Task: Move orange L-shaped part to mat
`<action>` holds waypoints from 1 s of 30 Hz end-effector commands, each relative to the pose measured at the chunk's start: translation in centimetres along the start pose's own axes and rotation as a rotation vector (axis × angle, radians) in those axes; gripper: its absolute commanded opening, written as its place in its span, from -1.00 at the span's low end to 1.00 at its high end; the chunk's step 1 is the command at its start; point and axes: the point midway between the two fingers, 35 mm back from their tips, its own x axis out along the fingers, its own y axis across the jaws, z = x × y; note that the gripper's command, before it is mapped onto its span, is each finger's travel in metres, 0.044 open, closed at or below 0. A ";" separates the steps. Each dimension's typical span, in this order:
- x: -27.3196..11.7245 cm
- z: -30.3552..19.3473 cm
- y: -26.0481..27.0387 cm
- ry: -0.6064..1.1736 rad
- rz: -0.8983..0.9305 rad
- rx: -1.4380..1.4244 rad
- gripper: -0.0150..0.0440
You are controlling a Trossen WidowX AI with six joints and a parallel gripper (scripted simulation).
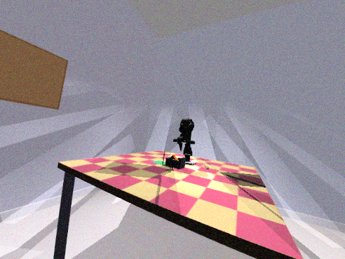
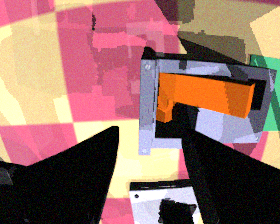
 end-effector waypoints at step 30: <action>-0.4 1.0 -6.3 0.011 -0.007 -1.283 0.46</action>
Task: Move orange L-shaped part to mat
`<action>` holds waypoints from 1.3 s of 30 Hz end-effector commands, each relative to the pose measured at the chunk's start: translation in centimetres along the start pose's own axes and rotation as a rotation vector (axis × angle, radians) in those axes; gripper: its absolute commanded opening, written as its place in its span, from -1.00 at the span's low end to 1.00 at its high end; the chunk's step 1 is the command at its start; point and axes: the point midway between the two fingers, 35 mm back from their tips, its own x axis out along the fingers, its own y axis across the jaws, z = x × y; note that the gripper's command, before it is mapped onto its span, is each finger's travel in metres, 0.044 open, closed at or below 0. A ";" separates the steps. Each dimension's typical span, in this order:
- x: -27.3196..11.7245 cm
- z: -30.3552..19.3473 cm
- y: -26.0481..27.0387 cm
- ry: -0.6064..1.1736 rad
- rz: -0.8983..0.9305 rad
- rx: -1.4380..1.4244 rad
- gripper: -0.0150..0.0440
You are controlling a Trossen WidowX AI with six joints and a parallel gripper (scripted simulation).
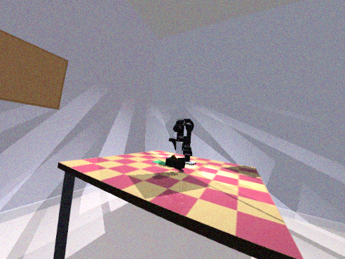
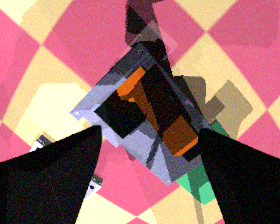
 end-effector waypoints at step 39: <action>4.9 -2.8 -3.1 0.016 0.002 -0.776 0.46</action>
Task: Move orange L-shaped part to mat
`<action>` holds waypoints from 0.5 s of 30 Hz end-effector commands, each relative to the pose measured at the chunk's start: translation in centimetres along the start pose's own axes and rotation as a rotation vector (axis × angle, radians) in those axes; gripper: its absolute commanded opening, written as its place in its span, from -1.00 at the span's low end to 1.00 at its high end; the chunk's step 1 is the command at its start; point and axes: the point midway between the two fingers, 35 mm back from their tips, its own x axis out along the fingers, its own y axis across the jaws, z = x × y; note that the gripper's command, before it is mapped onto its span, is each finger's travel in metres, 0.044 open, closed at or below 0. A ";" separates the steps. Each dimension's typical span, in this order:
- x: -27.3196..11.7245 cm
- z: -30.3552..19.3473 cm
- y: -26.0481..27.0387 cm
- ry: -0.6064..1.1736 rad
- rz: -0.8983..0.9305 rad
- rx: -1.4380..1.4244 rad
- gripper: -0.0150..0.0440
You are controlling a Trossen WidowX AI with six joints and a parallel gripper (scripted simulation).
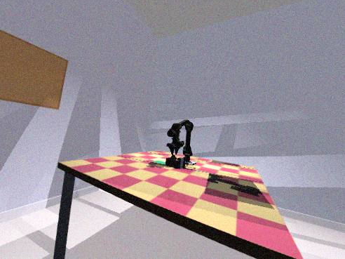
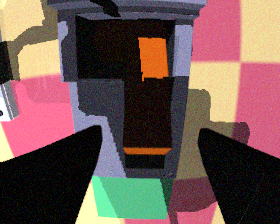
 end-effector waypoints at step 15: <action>2.9 -0.1 0.1 0.004 0.002 -0.006 0.46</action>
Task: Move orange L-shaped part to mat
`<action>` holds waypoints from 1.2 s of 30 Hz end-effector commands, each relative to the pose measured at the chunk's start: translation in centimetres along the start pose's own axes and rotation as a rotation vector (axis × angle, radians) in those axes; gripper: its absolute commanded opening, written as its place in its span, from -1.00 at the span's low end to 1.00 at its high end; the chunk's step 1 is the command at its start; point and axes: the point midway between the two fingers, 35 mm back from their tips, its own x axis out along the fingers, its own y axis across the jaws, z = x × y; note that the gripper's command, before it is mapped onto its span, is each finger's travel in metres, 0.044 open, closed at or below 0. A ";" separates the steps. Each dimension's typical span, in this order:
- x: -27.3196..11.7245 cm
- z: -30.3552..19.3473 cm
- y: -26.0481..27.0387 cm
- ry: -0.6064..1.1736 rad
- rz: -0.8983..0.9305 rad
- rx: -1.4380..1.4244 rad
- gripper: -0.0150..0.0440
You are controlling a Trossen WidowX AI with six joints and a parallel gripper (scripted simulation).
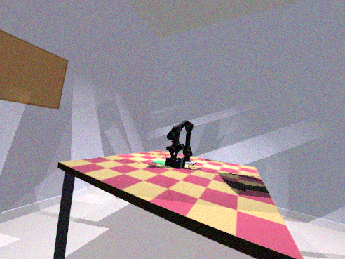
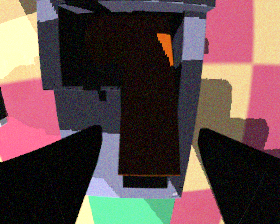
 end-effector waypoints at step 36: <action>-0.6 0.0 0.1 0.002 0.002 -0.003 -0.49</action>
